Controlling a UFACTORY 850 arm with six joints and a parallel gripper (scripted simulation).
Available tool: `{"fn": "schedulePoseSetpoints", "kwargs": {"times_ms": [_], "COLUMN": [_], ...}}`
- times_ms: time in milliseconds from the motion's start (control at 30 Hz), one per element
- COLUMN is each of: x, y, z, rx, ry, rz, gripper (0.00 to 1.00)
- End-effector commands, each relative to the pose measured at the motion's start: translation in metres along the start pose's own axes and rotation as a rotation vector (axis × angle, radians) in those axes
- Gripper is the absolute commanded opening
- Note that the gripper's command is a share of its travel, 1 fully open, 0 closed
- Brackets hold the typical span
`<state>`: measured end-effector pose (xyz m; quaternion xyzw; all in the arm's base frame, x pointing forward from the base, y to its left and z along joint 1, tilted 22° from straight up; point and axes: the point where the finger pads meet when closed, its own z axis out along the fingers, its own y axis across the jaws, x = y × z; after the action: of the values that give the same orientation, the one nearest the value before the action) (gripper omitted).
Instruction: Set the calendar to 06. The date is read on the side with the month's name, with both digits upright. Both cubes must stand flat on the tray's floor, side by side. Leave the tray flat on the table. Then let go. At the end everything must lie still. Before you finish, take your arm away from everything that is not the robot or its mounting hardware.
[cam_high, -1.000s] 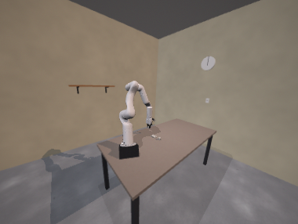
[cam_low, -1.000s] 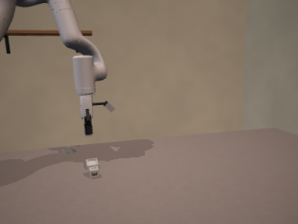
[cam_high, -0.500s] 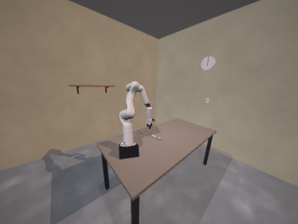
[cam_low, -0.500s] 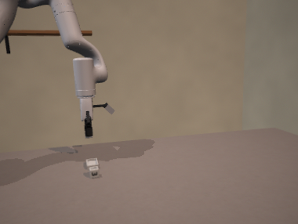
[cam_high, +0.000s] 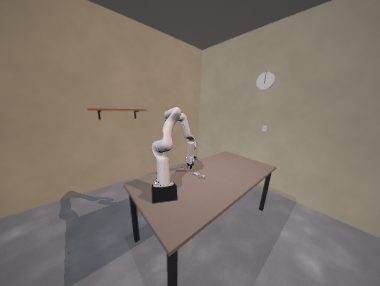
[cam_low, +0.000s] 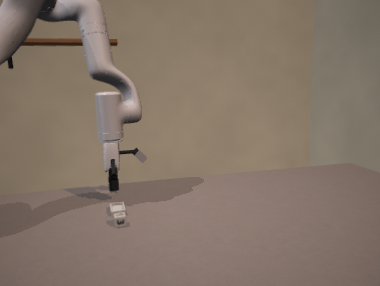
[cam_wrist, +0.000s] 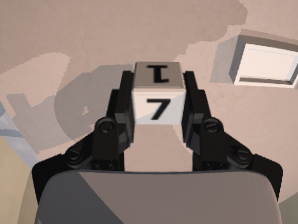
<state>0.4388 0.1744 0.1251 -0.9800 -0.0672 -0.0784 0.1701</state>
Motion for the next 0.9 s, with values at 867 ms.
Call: {"fn": "schedulePoseSetpoints", "kwargs": {"times_ms": [867], "x": [0.002], "y": [-0.001], "z": [0.029], "rx": [0.007], "ry": [0.014], "rz": [-0.002], "gripper": [0.29]}}
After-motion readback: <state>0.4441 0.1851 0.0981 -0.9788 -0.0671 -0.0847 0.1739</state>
